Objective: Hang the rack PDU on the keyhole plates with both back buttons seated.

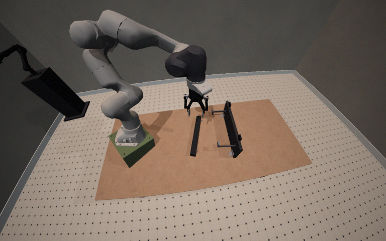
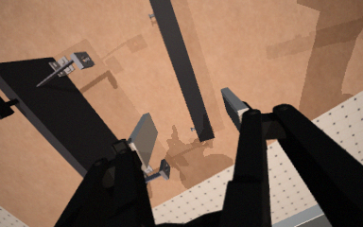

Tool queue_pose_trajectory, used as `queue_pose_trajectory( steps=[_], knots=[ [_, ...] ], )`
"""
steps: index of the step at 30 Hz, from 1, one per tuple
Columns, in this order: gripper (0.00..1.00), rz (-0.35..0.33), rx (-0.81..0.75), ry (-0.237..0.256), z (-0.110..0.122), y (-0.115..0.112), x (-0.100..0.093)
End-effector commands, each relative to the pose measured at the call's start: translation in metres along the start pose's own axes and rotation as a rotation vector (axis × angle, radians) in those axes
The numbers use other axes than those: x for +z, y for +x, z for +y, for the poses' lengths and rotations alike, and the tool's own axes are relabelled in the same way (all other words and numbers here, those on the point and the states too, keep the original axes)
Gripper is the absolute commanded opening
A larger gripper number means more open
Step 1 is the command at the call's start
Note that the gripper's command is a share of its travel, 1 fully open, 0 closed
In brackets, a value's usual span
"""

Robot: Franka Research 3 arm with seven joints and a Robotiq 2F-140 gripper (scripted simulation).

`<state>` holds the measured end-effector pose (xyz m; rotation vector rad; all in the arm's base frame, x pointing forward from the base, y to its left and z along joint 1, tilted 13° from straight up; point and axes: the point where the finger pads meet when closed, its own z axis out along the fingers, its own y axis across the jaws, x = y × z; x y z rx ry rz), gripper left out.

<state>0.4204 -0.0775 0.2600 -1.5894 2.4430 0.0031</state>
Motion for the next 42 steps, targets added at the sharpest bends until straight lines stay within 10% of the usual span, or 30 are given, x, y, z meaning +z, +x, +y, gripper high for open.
queue_pose_trajectory(
  steps=[1,42],
  knots=[
    [0.55,0.003,-0.005,0.002,0.0,0.0,0.001],
    [0.55,0.003,-0.005,0.002,-0.001,0.002,0.167]
  ],
)
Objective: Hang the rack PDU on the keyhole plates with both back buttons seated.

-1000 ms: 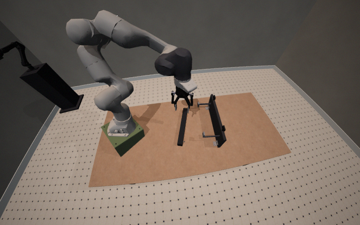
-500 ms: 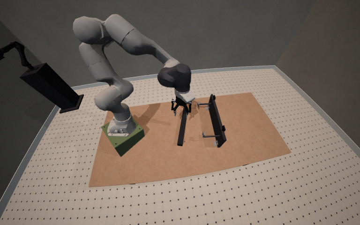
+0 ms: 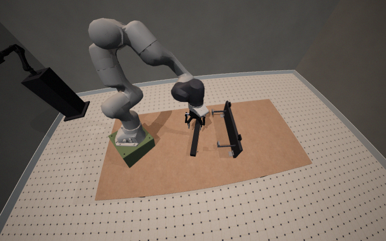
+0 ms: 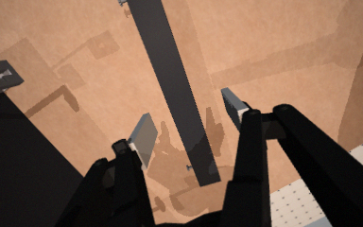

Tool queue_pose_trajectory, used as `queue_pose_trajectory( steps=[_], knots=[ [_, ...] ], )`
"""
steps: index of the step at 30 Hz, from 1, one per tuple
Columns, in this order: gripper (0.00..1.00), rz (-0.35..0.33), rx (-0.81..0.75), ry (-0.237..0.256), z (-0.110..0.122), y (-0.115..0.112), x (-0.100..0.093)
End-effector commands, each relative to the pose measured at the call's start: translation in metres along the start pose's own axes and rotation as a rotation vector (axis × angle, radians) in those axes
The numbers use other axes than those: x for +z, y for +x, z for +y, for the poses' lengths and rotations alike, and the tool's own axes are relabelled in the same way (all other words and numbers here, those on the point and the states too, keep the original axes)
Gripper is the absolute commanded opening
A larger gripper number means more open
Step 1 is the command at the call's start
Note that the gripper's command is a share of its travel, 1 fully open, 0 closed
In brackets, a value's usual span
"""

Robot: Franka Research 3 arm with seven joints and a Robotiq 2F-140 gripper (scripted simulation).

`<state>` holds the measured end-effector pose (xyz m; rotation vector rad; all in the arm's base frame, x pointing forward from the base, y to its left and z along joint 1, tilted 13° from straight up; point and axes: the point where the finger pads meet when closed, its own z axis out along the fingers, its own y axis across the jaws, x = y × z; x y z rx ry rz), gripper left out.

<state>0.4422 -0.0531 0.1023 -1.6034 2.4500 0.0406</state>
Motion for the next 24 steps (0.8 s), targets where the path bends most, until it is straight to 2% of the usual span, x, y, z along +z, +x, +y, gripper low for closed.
queue_pose_trajectory(
  steps=[1,18,24],
  knots=[
    [0.55,0.006,-0.003,0.031,-0.01,0.002,0.008],
    [0.55,0.006,-0.003,0.031,-0.011,0.002,0.018],
    [0.55,0.006,-0.003,0.031,-0.011,0.002,0.042]
  ],
)
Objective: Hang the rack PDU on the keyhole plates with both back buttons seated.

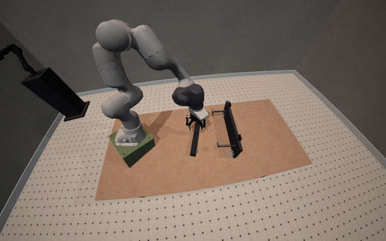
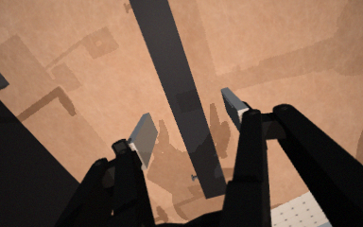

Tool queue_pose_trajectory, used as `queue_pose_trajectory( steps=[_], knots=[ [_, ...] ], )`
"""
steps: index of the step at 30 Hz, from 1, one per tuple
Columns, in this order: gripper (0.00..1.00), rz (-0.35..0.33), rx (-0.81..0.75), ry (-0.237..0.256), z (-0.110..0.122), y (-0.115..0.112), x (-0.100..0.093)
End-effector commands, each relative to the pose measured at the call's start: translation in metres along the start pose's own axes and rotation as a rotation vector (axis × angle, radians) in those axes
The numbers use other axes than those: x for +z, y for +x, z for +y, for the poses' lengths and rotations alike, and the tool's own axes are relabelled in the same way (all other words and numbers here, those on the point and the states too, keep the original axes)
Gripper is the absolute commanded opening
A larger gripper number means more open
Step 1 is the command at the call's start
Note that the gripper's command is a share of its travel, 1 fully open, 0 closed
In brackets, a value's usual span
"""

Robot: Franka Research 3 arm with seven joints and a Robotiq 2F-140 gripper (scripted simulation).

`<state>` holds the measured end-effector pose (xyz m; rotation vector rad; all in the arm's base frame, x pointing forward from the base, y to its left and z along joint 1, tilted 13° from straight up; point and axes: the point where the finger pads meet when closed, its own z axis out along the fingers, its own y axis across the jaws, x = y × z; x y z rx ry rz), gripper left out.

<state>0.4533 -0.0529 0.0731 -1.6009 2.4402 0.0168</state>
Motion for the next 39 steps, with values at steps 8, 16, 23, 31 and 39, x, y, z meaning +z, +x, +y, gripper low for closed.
queue_pose_trajectory(
  steps=[8,16,23,31,39],
  knots=[
    [0.55,0.005,0.001,0.013,-0.004,0.001,0.046],
    [0.55,0.005,0.001,0.013,-0.004,0.002,0.069],
    [0.55,0.005,0.001,0.013,-0.005,0.002,0.069],
    [0.55,0.005,0.001,0.013,-0.005,0.002,0.069],
    [0.55,0.005,0.001,0.013,-0.005,0.002,0.069]
  ],
)
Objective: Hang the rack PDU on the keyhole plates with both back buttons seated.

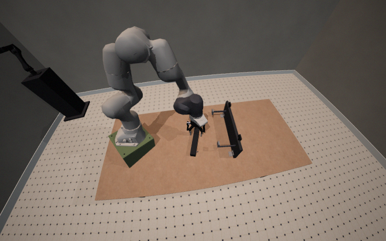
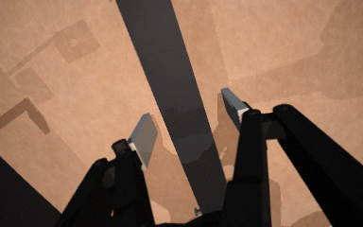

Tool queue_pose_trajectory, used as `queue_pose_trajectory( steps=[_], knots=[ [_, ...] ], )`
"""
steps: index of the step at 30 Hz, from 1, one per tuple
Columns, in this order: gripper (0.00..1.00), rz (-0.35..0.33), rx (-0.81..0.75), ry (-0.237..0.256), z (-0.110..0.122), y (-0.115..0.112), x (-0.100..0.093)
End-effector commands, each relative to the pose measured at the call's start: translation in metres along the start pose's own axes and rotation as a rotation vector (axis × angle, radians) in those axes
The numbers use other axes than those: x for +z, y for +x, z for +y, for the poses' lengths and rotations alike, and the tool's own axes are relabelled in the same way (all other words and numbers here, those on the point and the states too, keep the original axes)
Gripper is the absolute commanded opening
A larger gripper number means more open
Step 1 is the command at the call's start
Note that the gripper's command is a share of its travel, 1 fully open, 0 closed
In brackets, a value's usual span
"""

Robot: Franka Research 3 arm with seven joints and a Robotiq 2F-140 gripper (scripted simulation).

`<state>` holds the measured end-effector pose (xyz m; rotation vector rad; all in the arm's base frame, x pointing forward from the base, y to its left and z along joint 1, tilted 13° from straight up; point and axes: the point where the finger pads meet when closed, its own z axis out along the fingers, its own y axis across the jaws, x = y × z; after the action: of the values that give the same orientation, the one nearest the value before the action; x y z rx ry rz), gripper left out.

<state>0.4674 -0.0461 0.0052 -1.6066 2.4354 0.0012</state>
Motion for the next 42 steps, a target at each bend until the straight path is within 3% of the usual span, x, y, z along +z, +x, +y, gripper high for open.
queue_pose_trajectory(
  steps=[1,15,16,42],
  knots=[
    [0.55,0.0,0.007,0.004,-0.0021,0.0001,-0.0001],
    [0.55,0.0,0.007,0.004,-0.0021,0.0001,-0.0001],
    [0.0,0.0,0.007,0.004,-0.0021,0.0001,-0.0001],
    [0.0,0.0,0.007,0.004,-0.0021,0.0001,-0.0001]
  ],
)
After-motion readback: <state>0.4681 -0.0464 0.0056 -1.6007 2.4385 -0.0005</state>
